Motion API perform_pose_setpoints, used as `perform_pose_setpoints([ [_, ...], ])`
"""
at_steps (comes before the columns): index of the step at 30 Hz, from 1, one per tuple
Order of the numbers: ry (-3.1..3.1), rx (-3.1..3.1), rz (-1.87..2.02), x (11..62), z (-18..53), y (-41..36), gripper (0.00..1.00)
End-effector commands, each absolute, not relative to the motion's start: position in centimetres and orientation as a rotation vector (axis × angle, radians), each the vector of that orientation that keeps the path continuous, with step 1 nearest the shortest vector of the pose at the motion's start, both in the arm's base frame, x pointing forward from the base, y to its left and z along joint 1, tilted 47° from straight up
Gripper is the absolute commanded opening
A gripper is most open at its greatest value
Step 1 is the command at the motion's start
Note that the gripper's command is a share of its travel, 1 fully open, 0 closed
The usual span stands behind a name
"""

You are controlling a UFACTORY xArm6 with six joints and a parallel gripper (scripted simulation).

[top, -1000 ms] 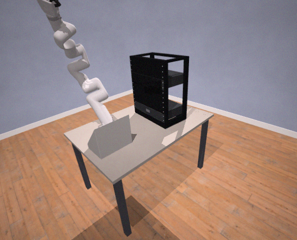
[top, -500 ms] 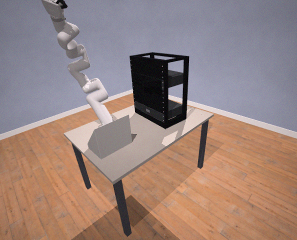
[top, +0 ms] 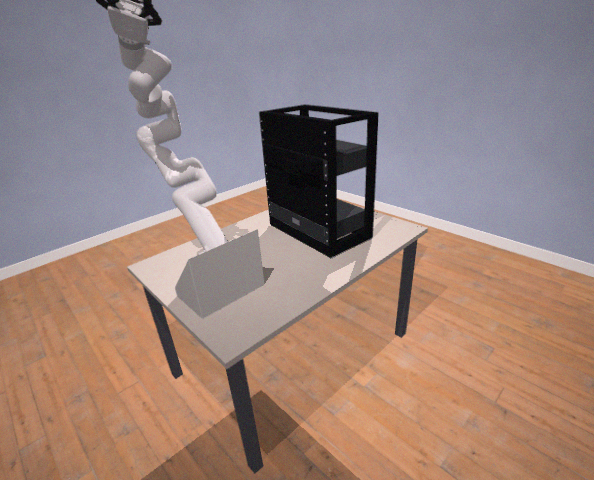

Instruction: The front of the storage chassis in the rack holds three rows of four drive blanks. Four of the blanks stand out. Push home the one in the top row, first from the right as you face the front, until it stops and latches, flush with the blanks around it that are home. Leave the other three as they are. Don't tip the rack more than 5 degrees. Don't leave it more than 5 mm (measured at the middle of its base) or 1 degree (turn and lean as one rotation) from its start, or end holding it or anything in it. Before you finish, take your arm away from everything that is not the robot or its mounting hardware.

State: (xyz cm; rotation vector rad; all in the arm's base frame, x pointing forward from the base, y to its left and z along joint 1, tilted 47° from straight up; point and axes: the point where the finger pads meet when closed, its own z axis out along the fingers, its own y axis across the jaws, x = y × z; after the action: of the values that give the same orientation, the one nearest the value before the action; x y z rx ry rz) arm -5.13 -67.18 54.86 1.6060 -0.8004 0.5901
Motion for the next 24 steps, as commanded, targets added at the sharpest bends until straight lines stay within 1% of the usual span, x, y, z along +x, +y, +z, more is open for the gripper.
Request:
perform_pose_setpoints([
  [1,-0.843,1.638,0.656,-3.3,53.2,-66.8,1.00],
  [10,-0.993,1.754,0.852,3.1,47.4,-65.2,1.00],
  [11,-0.993,1.754,0.852,3.1,47.4,-65.2,1.00],
  [15,-1.073,1.812,0.947,6.4,44.6,-63.9,1.00],
  [17,-1.073,1.812,0.947,6.4,44.6,-63.9,1.00],
  [24,-1.207,1.906,1.093,11.7,40.3,-61.1,1.00],
])
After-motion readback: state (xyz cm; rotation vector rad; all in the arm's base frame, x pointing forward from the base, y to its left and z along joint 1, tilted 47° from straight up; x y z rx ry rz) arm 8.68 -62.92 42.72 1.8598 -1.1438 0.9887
